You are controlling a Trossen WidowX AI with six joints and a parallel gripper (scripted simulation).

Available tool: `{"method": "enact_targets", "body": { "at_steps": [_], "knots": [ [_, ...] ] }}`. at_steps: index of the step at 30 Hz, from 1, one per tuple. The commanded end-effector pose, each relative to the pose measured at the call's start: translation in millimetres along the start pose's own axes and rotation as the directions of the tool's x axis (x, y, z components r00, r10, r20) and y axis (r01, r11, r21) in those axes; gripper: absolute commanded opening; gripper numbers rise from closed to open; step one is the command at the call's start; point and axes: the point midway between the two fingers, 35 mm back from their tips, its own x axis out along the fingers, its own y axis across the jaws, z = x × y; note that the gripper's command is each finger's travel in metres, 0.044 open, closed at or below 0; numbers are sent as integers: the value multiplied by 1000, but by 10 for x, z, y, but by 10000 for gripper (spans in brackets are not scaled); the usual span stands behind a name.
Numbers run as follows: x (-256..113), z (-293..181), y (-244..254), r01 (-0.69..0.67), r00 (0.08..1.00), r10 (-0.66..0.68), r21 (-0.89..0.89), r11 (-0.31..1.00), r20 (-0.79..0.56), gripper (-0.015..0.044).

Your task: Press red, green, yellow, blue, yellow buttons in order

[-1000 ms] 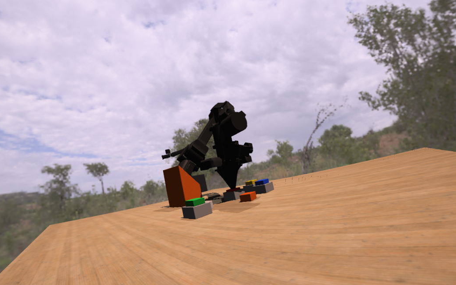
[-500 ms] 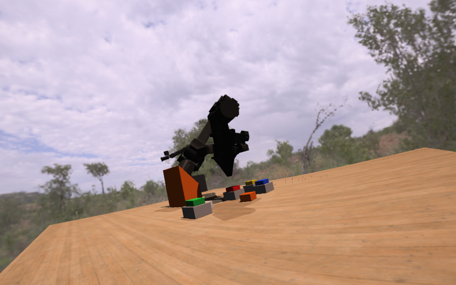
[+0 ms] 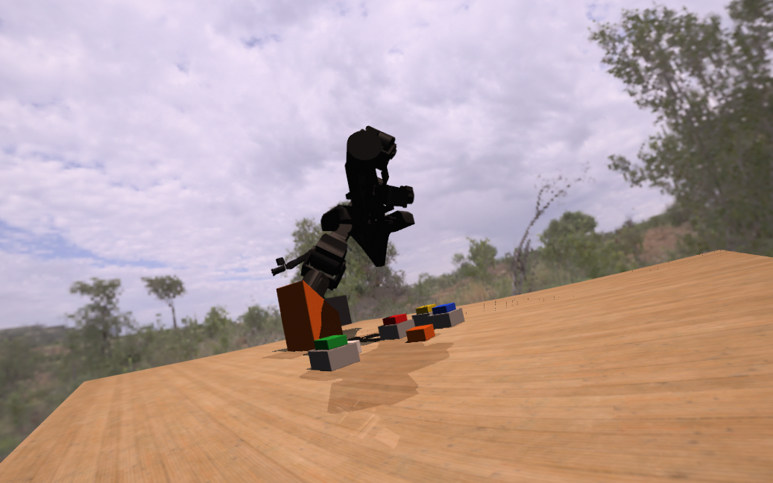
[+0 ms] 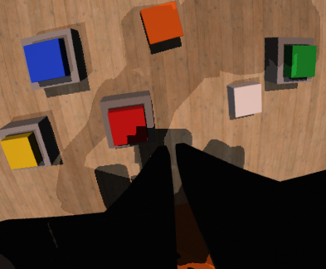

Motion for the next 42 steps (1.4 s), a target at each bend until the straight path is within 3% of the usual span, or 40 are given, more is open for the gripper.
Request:
{"method": "enact_targets", "body": {
  "at_steps": [1, 10, 17, 22, 42],
  "knots": [
    [-41, 162, -436, 6, 1000, -6, 2, 1000, -3, 20],
    [42, 287, -1520, 5, 1000, -5, -3, 1000, -2, 20],
    [72, 288, -1543, 5, 1000, -5, -3, 1000, -2, 20],
    [642, 288, -1539, 2, 1000, -2, -4, 1000, -1, 20],
    [901, 290, -1537, 1, 1000, -1, -4, 1000, -1, 20]
  ]
}}
